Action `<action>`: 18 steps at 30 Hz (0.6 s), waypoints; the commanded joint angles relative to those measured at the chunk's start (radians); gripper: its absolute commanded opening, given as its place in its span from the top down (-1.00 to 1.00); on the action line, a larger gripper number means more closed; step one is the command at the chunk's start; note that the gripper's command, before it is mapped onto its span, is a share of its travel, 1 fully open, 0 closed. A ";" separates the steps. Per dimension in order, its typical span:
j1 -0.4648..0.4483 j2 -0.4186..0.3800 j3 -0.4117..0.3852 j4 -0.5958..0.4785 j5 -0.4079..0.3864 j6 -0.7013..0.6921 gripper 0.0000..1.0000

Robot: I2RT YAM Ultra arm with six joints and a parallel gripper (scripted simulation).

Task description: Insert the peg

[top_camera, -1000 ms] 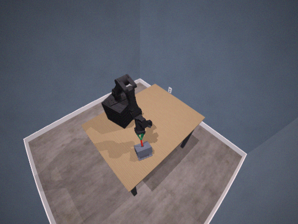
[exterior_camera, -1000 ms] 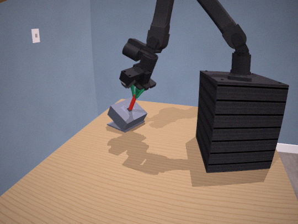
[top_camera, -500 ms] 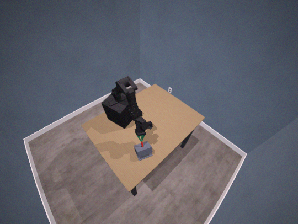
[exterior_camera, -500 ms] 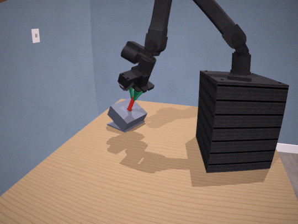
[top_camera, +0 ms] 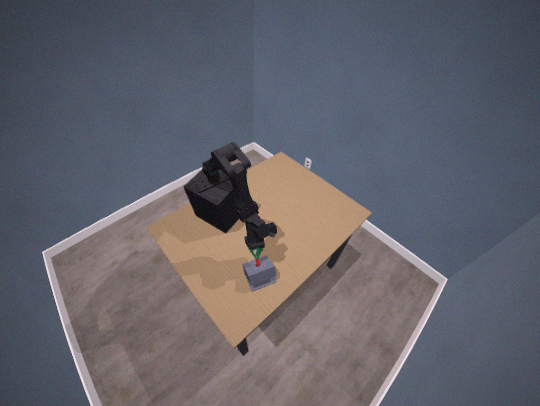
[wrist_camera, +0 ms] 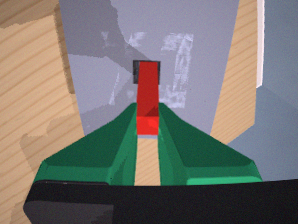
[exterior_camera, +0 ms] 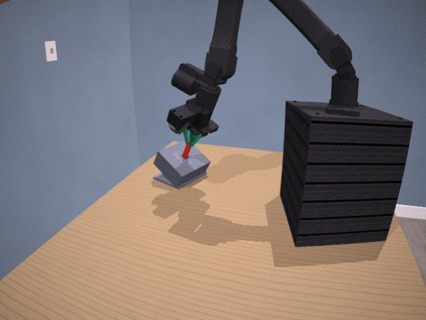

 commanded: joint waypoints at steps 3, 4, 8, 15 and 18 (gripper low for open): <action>-0.009 0.010 0.040 0.031 -0.014 -0.008 1.00; -0.009 0.010 0.040 0.031 -0.014 -0.008 1.00; 0.000 0.000 0.007 0.005 0.000 -0.001 1.00; 0.000 0.000 0.007 0.005 0.000 -0.001 0.55; 0.000 0.000 0.007 0.005 0.000 -0.001 -0.14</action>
